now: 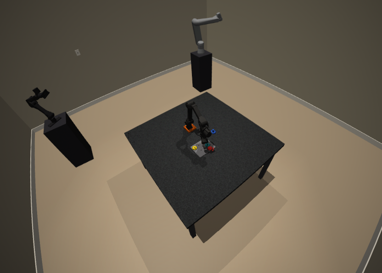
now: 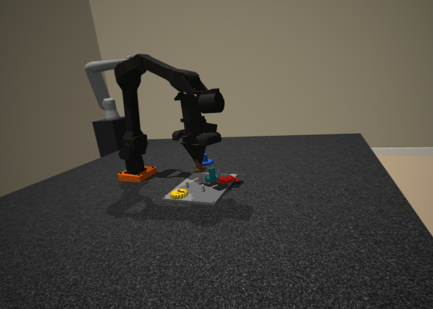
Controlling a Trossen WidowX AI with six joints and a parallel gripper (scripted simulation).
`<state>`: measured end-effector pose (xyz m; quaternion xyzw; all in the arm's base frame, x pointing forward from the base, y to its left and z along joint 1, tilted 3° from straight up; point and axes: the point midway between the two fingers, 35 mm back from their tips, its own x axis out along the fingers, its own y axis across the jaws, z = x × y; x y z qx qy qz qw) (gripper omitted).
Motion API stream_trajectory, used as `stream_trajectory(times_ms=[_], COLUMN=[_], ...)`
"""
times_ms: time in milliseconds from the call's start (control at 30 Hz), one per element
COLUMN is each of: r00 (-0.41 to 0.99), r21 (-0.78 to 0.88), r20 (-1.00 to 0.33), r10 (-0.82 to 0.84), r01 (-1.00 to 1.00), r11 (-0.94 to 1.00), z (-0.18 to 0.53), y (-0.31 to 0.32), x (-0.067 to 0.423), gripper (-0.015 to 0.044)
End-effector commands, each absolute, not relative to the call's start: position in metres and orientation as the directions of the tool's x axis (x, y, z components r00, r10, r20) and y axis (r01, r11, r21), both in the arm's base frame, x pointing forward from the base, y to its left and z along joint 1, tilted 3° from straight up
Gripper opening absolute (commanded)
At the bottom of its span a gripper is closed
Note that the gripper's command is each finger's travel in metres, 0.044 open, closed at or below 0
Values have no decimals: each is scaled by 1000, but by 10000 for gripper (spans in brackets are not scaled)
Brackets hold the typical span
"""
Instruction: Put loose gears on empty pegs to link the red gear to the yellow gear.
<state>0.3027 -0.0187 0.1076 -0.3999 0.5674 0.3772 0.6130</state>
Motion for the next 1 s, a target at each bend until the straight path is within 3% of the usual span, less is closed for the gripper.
stream_trajectory(times_ms=[0,267,800,967], r00=[67,68,68,68], r21=[-59,-57,-37,-38], r20=[-998,-998,-998,-998], r10=[13,13,13,13], r01=[-935,-917,-686,-703], r11=[351,396,727,710], z=[100,89,74,73], y=[-18,-18,-18,-18], x=[302,304,304,305], gripper=[0,0,0,0])
